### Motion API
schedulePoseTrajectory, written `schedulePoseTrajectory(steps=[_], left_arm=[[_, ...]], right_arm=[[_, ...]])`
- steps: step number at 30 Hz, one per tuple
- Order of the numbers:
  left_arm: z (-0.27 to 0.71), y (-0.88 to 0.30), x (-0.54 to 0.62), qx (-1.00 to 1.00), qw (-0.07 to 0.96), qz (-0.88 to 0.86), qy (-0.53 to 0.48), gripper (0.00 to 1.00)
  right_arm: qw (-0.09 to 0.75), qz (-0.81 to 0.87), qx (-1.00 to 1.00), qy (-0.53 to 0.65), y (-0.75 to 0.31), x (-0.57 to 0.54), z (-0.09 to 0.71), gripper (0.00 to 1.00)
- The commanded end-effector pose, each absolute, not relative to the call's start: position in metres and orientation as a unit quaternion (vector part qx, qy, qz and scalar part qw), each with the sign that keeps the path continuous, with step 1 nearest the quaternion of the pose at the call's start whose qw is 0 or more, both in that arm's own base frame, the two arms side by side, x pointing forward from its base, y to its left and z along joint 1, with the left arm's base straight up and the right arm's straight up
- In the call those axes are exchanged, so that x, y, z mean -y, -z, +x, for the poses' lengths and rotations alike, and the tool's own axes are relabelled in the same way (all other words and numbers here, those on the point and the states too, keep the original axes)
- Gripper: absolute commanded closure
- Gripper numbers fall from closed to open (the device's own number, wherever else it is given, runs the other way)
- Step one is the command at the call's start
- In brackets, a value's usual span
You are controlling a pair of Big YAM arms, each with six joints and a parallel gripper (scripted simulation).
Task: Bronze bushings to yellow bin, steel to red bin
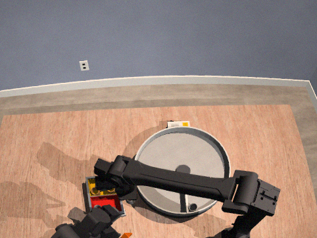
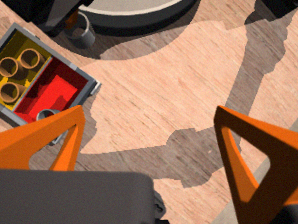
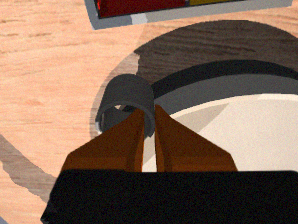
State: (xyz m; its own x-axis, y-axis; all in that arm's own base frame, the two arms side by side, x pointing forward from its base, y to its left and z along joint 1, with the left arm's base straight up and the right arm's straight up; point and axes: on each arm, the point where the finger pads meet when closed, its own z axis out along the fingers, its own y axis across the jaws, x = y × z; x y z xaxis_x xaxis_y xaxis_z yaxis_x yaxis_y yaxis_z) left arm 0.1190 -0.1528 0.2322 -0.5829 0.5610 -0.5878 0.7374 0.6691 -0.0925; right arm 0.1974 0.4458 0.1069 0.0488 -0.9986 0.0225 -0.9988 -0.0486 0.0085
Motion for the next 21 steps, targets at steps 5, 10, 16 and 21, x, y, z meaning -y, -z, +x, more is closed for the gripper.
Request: schedulePoseTrajectory(steps=[5,10,16,21], left_arm=[[0.132,-0.339,0.101,-0.886,0.347,0.273,0.140,0.00],[0.135,-0.374,0.076,-0.888,0.388,0.221,0.109,0.00],[0.132,-0.400,0.058,-0.885,0.418,0.185,0.088,0.00],[0.132,-0.408,0.052,-0.887,0.424,0.167,0.078,0.00]], right_arm=[[-0.025,0.713,0.701,0.005,-0.116,-0.534,0.187,1.00],[-0.031,0.718,0.695,0.008,-0.120,-0.542,0.188,1.00],[-0.031,0.719,0.694,0.009,-0.120,-0.543,0.188,1.00],[-0.031,0.719,0.694,0.009,-0.120,-0.543,0.187,1.00]])
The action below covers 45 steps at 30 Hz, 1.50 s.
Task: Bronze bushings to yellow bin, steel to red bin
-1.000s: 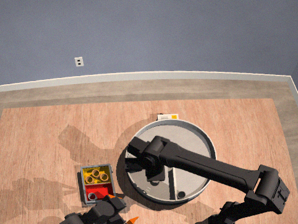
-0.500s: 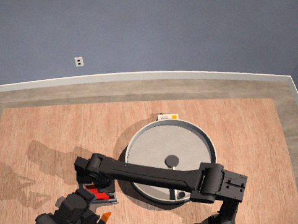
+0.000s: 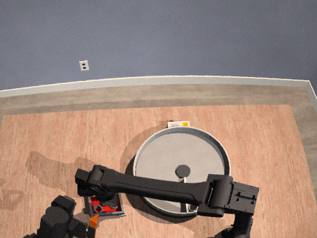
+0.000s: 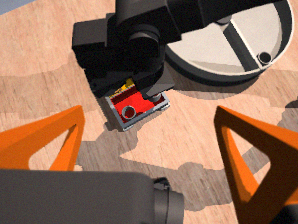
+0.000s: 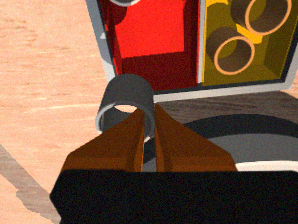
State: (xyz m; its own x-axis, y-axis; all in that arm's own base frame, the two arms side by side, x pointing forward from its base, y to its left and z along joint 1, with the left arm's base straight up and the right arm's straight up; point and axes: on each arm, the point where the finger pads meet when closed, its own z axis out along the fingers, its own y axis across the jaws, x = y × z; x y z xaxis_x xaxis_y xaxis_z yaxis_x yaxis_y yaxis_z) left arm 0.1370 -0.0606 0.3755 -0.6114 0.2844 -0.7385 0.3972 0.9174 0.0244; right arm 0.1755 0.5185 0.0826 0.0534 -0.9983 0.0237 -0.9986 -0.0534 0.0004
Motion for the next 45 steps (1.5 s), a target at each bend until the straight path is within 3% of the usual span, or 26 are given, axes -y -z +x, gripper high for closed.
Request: schedulePoseTrajectory(steps=[1,45], left_arm=[[0.132,-0.410,0.051,-0.886,0.426,0.167,0.077,0.00],[0.131,-0.415,0.049,-0.883,0.432,0.164,0.076,0.00]], right_arm=[[-0.031,0.719,0.694,0.009,-0.120,-0.543,0.187,1.00],[-0.036,0.719,0.695,0.003,-0.086,-0.546,0.188,1.00]])
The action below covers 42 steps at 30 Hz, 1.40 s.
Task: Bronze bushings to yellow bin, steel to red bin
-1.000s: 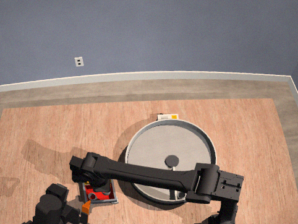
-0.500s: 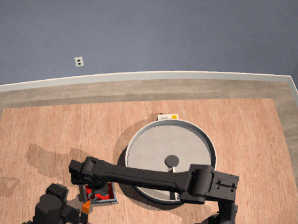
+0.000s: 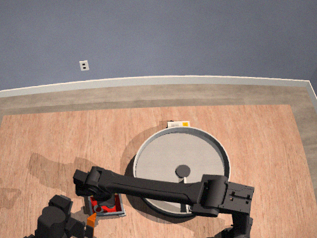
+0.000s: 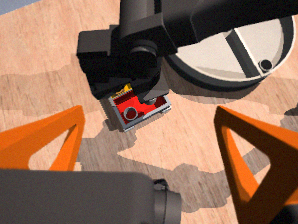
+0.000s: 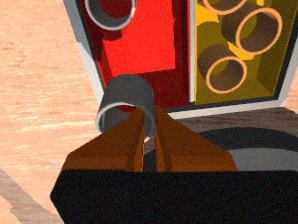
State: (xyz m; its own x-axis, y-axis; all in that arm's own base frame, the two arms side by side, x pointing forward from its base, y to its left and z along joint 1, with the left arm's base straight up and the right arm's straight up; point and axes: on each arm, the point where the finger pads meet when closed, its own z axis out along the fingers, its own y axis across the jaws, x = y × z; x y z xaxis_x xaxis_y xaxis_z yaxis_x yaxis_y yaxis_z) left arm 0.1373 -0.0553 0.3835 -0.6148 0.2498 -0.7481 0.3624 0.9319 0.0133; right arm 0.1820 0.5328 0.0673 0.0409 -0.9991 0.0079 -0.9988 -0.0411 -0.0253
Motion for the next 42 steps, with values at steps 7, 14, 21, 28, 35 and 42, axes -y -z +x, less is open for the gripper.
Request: schedulePoseTrajectory(steps=[7,14,21,28,35,42], left_arm=[[0.131,-0.415,0.049,-0.883,0.432,0.164,0.076,0.00],[0.131,-0.415,0.049,-0.883,0.432,0.164,0.076,0.00],[0.131,-0.415,0.049,-0.883,0.432,0.164,0.076,0.00],[0.131,-0.415,0.049,-0.883,0.432,0.164,0.076,0.00],[0.131,-0.415,0.049,-0.883,0.432,0.164,0.076,0.00],[0.131,-0.415,0.049,-0.883,0.432,0.164,0.076,0.00]], right_arm=[[0.019,-0.719,-0.695,0.006,-0.042,-0.535,0.185,1.00],[0.018,-0.719,-0.695,0.006,-0.015,-0.531,0.184,1.00],[0.031,-0.717,-0.697,0.000,-0.018,-0.535,0.189,1.00],[0.035,-0.719,-0.695,-0.002,-0.021,-0.540,0.187,1.00],[0.035,-0.719,-0.695,-0.002,-0.021,-0.540,0.187,1.00],[0.025,-0.719,-0.694,0.002,-0.016,-0.538,0.186,0.82]])
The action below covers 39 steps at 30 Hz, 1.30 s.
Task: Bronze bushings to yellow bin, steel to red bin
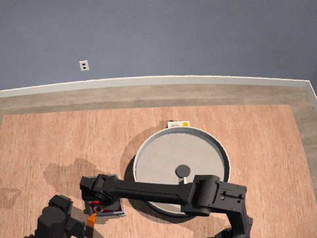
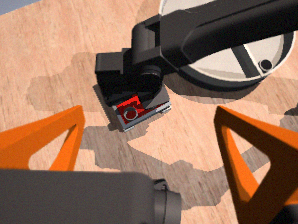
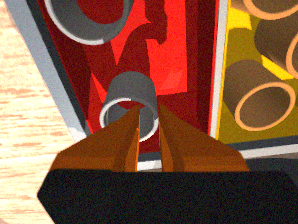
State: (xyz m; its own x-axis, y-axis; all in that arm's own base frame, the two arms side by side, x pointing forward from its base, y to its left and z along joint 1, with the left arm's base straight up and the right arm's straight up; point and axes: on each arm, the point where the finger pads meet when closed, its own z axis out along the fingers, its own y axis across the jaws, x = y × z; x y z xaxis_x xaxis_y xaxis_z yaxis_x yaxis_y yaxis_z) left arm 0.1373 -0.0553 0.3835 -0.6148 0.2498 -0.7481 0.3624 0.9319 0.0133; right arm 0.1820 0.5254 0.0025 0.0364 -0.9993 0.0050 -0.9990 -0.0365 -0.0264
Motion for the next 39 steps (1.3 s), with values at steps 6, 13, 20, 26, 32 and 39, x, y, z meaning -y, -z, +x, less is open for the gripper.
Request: schedulePoseTrajectory(steps=[6,13,20,26,32,39], left_arm=[[0.131,-0.415,0.049,-0.883,0.432,0.164,0.076,0.00],[0.131,-0.415,0.049,-0.883,0.432,0.164,0.076,0.00],[0.131,-0.415,0.049,-0.883,0.432,0.164,0.076,0.00],[0.131,-0.415,0.049,-0.883,0.432,0.164,0.076,0.00],[0.131,-0.415,0.049,-0.883,0.432,0.164,0.076,0.00],[0.131,-0.416,0.049,-0.883,0.433,0.164,0.076,0.00]], right_arm=[[0.049,-0.718,-0.694,-0.010,-0.046,-0.554,0.182,0.82],[0.057,-0.717,-0.694,-0.015,-0.058,-0.558,0.182,0.82],[0.054,-0.716,-0.696,-0.013,-0.058,-0.560,0.184,0.82],[0.064,-0.716,-0.695,-0.018,-0.082,-0.560,0.185,0.82],[0.065,-0.717,-0.694,-0.019,-0.109,-0.559,0.179,0.82],[0.076,-0.666,-0.742,-0.022,-0.097,-0.512,0.189,0.02]])
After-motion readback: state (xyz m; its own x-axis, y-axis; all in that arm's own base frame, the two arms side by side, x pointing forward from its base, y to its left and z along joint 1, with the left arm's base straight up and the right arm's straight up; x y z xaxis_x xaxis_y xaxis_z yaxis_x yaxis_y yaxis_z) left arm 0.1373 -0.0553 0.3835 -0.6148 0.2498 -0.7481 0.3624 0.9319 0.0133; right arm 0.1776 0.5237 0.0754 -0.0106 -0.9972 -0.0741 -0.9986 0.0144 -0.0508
